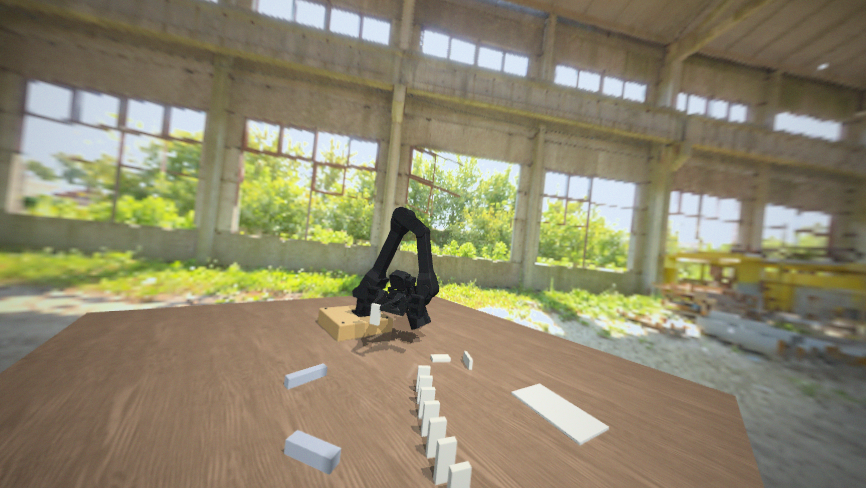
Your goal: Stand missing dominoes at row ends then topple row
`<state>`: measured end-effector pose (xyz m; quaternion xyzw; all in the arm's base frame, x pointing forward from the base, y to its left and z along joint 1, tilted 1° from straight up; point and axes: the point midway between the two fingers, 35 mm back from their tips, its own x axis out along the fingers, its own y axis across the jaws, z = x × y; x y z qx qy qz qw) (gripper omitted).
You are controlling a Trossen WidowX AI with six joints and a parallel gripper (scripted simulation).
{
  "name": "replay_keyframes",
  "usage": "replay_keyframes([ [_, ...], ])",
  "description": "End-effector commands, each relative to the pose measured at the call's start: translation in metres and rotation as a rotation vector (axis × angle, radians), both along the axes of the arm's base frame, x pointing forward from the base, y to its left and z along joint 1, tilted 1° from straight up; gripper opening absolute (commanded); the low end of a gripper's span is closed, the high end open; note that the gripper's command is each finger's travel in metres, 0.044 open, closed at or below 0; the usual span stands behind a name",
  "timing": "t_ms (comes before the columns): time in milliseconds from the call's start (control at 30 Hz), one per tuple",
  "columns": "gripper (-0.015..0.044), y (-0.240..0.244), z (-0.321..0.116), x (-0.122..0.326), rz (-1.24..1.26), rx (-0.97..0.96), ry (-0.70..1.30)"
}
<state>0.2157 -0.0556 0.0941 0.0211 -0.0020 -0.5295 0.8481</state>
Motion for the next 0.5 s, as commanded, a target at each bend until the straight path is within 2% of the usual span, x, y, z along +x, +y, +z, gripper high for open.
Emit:
replay_keyframes([
  [0, 0.0107, -0.001, -0.01, 0.0, -0.001, -0.001, 0.006],
  [467, 0.0107, -0.002, -0.041, 0.003, -0.01, 0.014, 0.001],
])
